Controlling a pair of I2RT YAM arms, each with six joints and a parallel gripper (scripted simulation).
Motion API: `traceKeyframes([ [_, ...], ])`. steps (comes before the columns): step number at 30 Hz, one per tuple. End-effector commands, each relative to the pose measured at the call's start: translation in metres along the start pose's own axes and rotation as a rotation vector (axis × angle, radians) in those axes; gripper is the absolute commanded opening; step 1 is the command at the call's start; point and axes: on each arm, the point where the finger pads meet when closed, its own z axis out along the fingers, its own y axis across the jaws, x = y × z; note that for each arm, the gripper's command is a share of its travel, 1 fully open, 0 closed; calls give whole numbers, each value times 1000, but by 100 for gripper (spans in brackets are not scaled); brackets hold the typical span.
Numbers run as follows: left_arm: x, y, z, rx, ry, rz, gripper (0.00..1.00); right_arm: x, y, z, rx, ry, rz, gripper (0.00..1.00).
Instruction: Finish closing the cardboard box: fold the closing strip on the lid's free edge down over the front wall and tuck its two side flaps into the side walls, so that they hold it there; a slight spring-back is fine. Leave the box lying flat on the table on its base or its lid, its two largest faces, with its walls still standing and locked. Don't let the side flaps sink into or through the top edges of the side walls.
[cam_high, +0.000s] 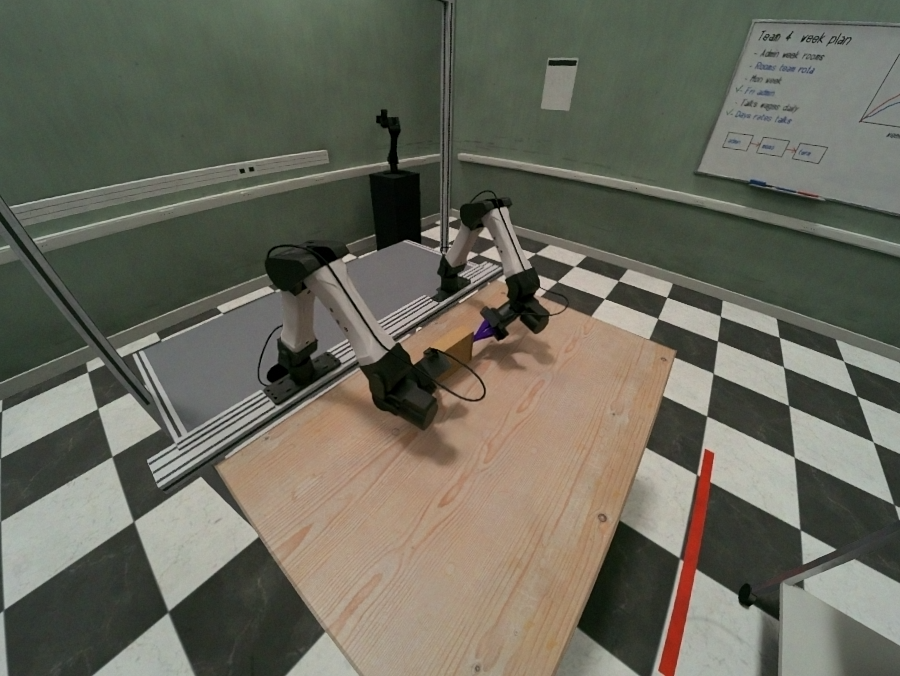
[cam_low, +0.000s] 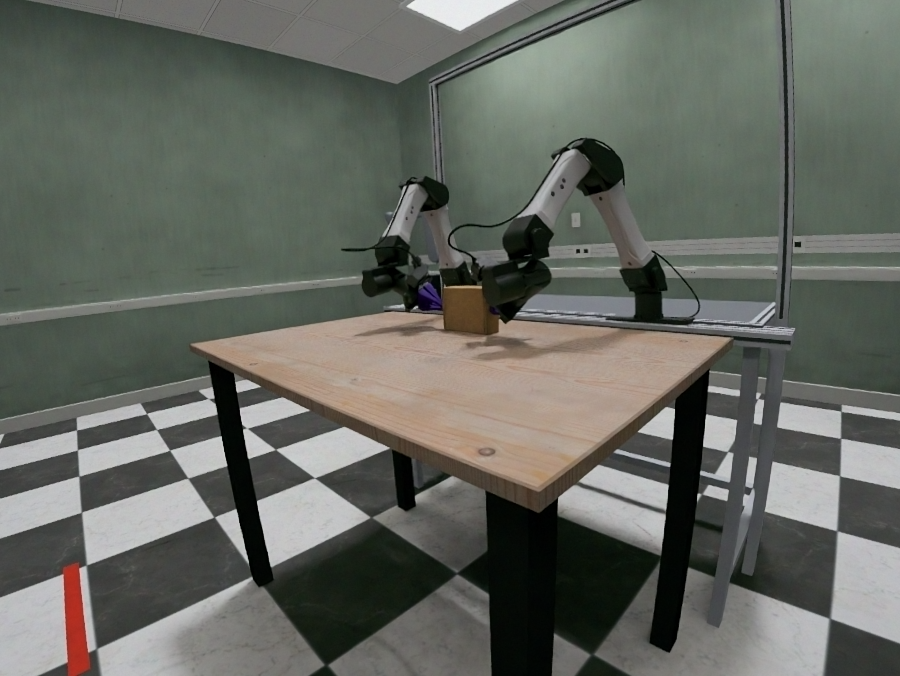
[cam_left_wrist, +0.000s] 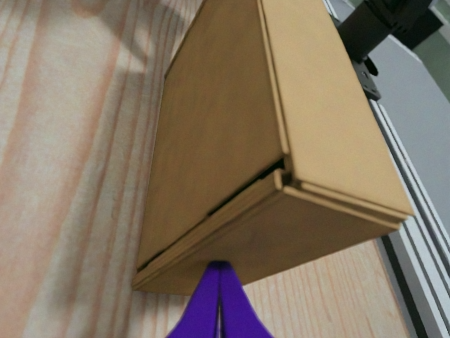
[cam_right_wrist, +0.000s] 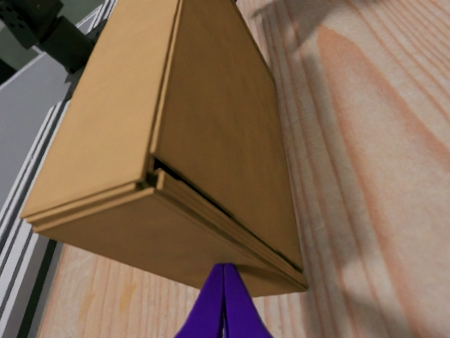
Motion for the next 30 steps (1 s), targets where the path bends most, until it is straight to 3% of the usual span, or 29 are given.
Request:
traceKeyframes([
  [1, 5, 1, 6, 9, -5, -9, 1, -5, 5, 4, -4, -3, -24, 1],
  [30, -2, -2, 6, 2, -6, 14, 1, -5, 5, 6, -2, -2, -24, 1],
])
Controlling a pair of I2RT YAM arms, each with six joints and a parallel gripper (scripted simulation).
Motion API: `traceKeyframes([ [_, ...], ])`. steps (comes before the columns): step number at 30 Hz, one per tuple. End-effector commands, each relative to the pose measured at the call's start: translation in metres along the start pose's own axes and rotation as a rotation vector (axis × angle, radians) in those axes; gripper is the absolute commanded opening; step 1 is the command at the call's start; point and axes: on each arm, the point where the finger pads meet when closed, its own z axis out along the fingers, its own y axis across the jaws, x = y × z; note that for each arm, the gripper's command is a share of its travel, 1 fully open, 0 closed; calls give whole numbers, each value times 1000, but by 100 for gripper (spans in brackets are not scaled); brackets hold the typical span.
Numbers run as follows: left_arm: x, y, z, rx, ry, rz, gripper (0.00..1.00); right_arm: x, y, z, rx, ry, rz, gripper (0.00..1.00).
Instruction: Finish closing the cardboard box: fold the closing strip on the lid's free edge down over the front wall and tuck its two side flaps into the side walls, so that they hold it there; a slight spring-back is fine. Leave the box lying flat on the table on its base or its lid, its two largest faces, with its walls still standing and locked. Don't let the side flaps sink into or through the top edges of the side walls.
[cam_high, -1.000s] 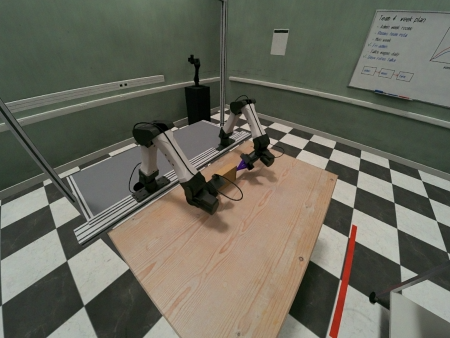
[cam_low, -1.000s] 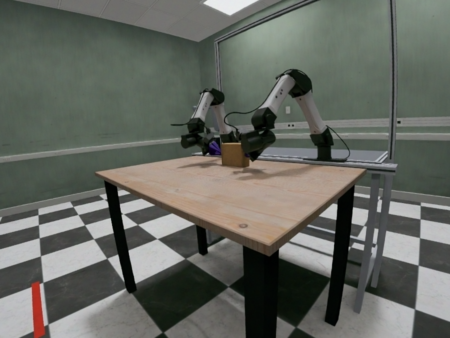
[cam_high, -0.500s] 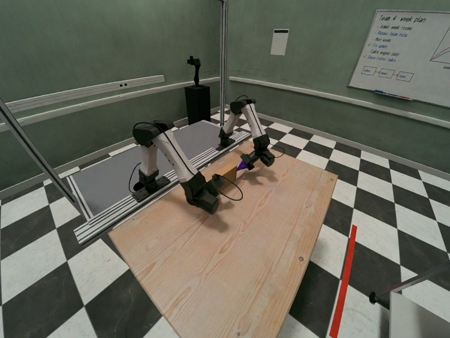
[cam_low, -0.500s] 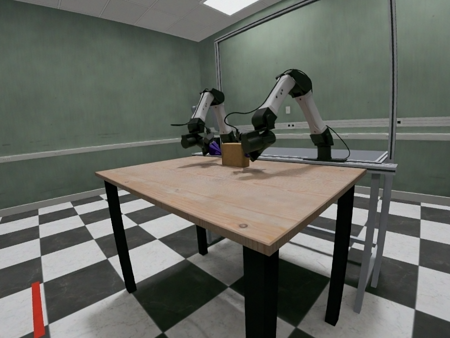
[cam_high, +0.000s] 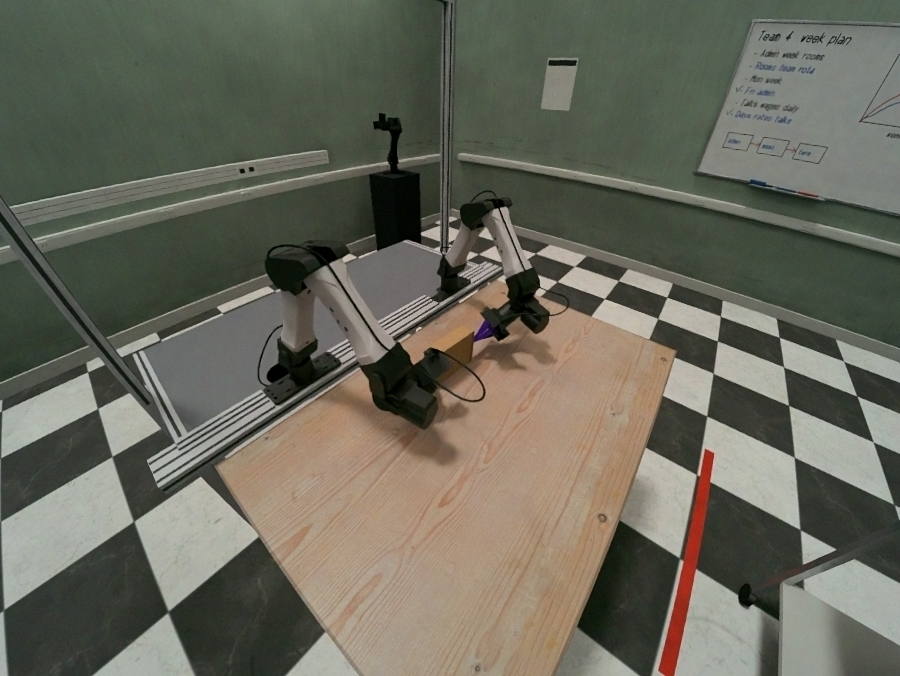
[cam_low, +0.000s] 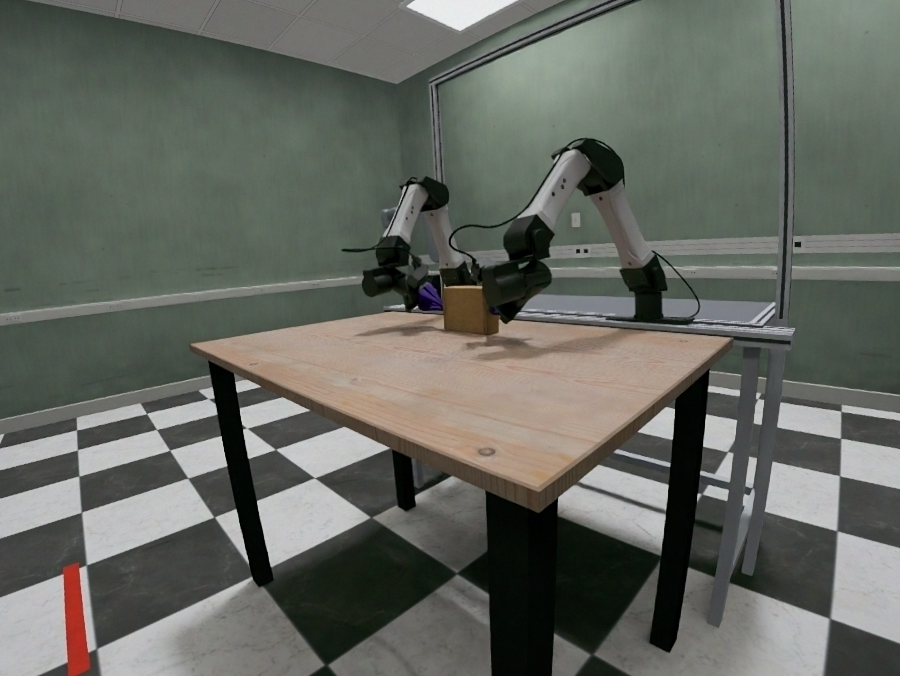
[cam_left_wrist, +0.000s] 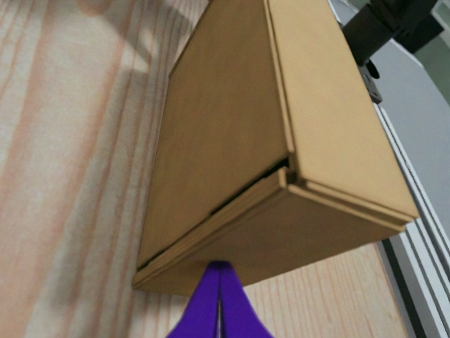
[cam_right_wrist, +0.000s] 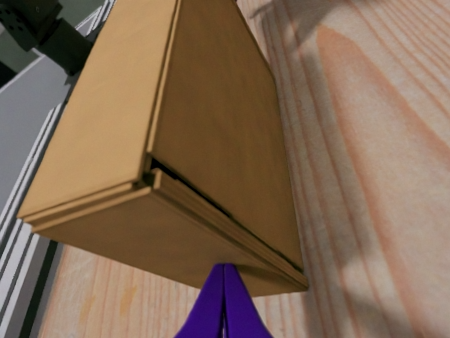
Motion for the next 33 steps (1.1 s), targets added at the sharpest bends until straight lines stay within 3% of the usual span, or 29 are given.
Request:
traceKeyframes([
  [1, -2, -3, 7, 6, -2, 28, 1, -5, 5, 5, -3, 0, -34, 1],
  [20, -27, -5, -3, -16, -19, 92, 1, -23, 7, -2, 1, -12, -55, 1],
  [26, -21, -6, -1, 2, -10, 44, 1, -19, 6, 0, -8, -7, -32, 1],
  [33, -30, -13, -6, -6, -14, 67, 1, -27, 11, -5, -2, -10, -46, 1],
])
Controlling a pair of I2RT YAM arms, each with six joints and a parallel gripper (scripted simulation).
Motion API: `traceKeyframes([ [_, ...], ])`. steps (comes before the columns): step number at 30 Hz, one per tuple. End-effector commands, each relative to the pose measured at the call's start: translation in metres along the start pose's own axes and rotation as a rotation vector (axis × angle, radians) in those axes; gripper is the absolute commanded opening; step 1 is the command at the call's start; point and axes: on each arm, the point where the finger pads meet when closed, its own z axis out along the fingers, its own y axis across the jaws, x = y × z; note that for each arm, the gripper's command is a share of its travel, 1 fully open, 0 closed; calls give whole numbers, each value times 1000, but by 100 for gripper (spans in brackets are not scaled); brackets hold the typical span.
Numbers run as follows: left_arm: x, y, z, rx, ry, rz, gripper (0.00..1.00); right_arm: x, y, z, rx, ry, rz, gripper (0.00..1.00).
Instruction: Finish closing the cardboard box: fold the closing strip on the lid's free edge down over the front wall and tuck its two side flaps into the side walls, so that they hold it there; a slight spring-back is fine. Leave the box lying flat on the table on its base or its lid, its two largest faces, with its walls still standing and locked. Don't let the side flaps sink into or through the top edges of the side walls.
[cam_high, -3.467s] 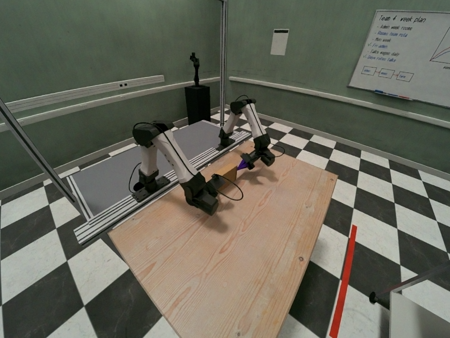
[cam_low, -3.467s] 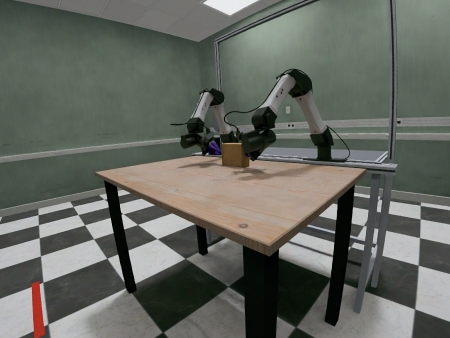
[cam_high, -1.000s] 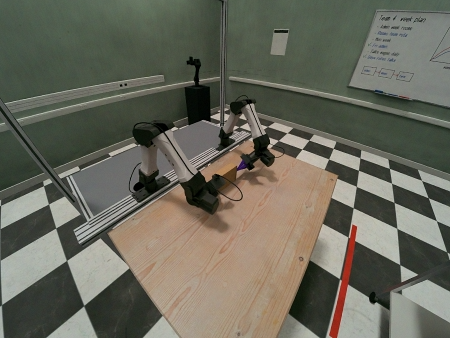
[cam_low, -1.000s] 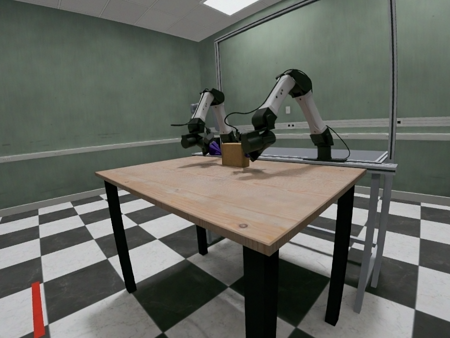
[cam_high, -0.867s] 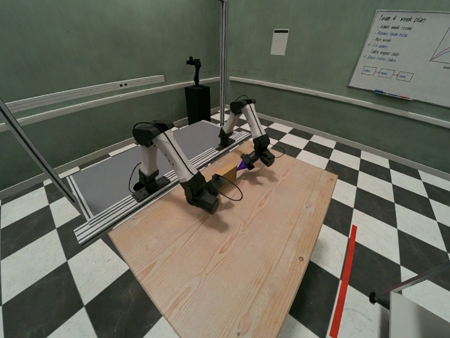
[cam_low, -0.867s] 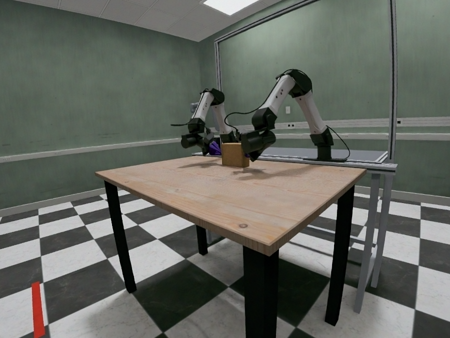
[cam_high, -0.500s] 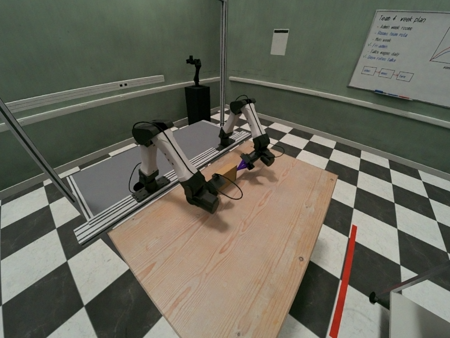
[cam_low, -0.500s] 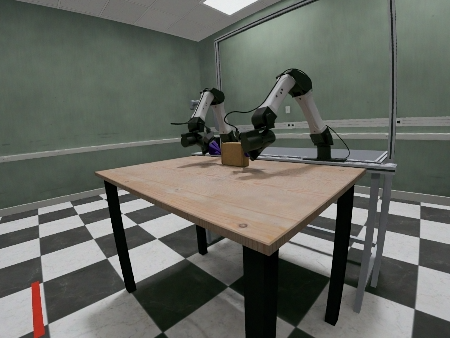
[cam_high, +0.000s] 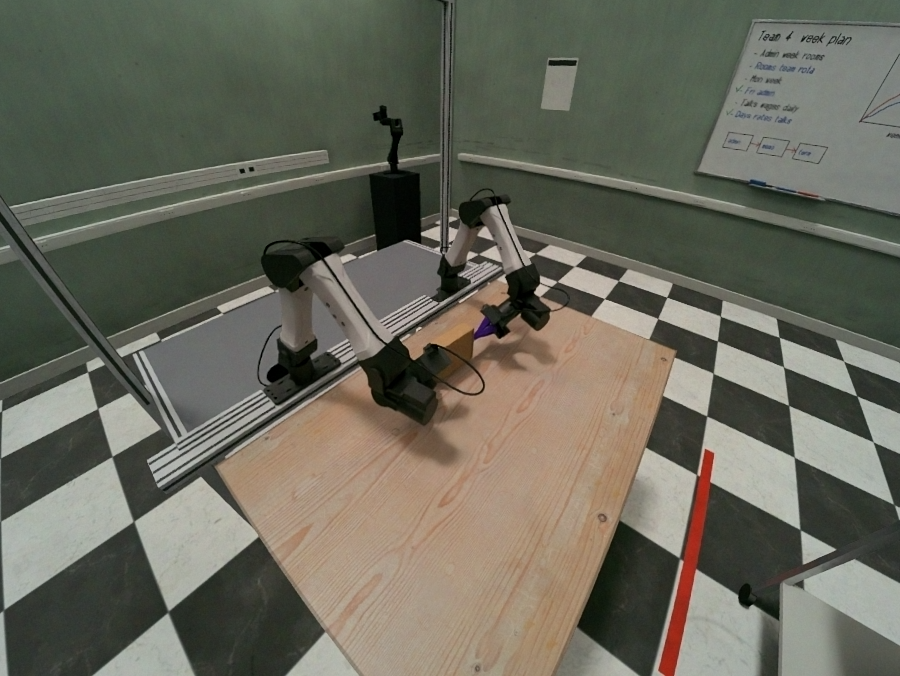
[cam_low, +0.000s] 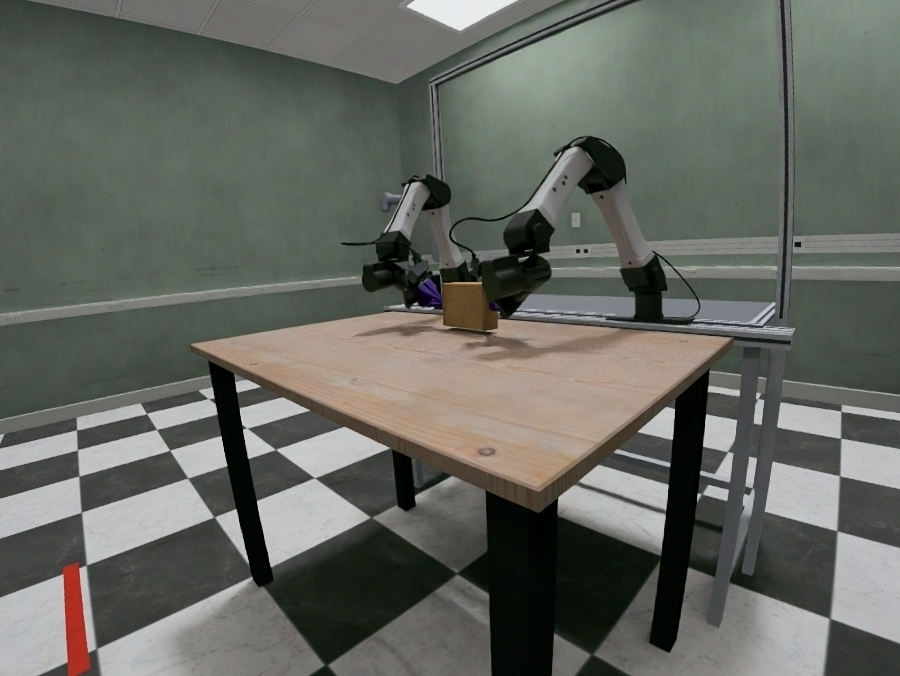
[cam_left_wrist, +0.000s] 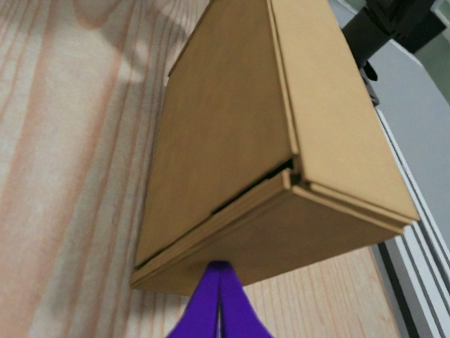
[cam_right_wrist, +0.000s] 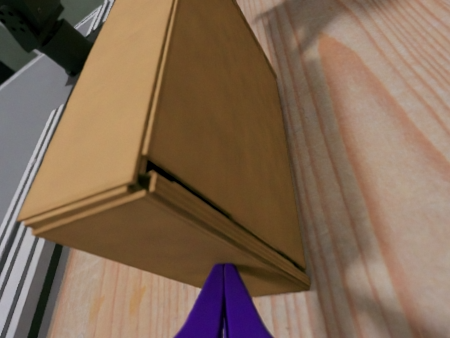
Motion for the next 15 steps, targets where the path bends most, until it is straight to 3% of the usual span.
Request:
traceKeyframes([
  [1, -24, -9, -3, 0, -15, 57, 1, -20, 7, -1, -12, -20, -39, 1],
  [15, -27, -10, -6, 0, -15, 55, 1, -24, 9, -3, -13, -19, -38, 1],
])
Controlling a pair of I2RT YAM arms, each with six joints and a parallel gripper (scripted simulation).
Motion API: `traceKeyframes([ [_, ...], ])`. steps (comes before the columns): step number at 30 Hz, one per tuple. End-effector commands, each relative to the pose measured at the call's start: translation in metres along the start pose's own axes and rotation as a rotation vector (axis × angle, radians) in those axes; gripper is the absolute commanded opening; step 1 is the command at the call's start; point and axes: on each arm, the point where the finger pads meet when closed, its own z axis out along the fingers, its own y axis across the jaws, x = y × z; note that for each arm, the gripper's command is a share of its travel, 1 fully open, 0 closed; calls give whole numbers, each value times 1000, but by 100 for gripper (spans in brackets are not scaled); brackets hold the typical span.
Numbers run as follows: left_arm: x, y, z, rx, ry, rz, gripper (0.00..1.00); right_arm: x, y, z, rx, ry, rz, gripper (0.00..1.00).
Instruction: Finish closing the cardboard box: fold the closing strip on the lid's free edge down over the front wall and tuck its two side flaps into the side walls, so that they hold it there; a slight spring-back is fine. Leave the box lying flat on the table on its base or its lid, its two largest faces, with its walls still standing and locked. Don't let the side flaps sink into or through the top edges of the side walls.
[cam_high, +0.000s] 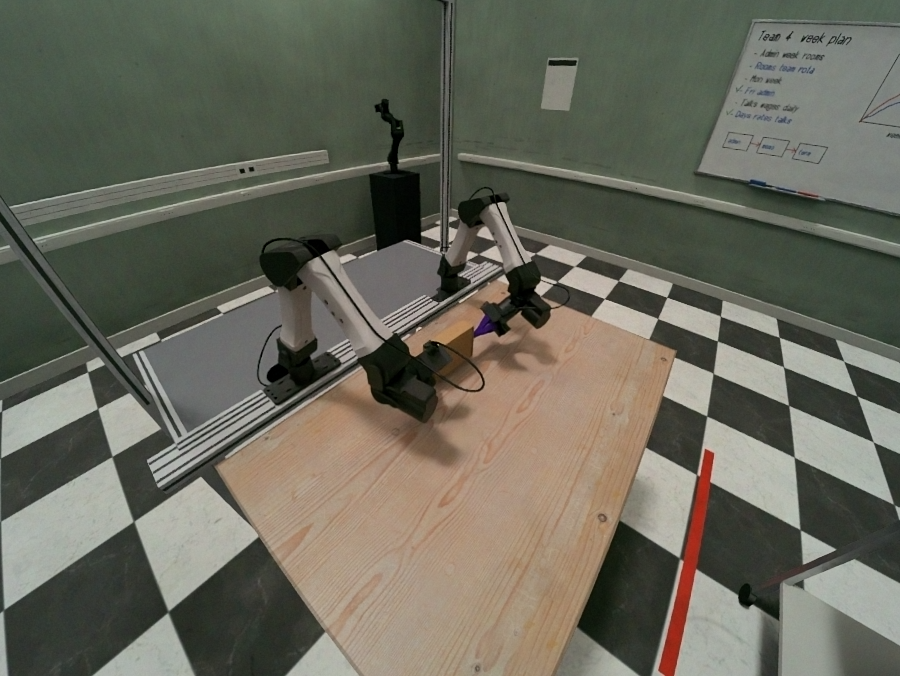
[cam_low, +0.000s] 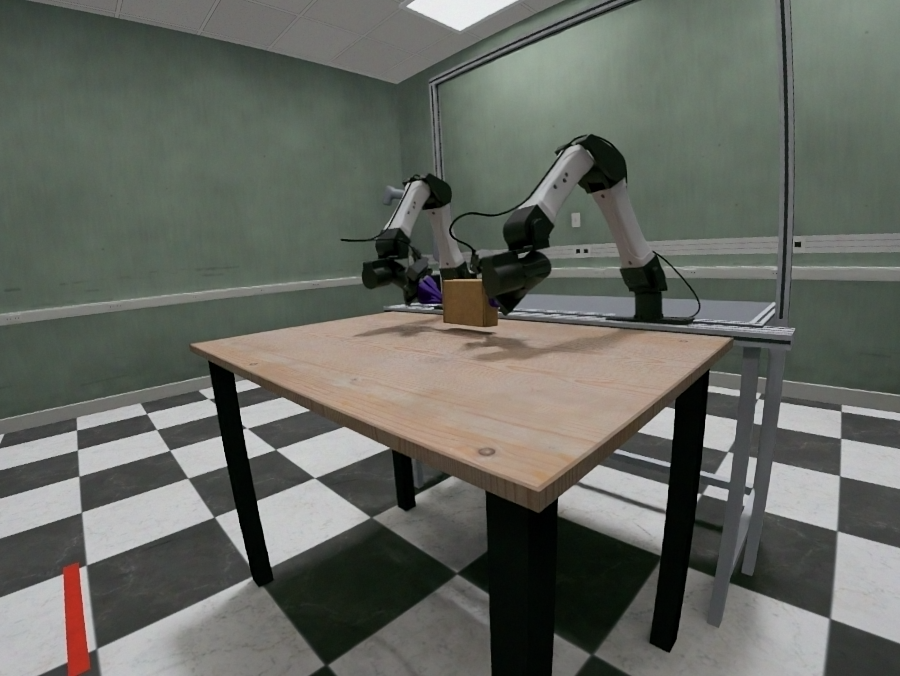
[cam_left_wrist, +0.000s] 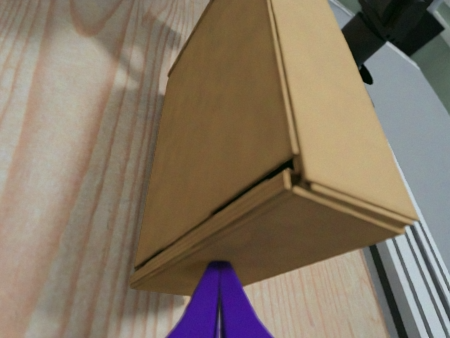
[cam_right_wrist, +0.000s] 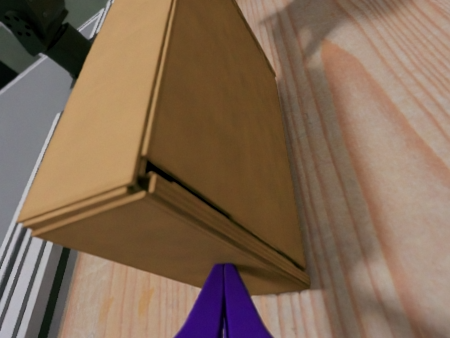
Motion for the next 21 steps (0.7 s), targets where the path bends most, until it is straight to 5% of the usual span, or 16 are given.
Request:
traceKeyframes([
  [1, -22, -7, -4, -4, -18, 66, 1, -20, 6, 0, -9, -23, -47, 1],
  [21, -20, -6, -3, -12, -21, 80, 1, -20, 5, 0, -2, -25, -63, 1],
])
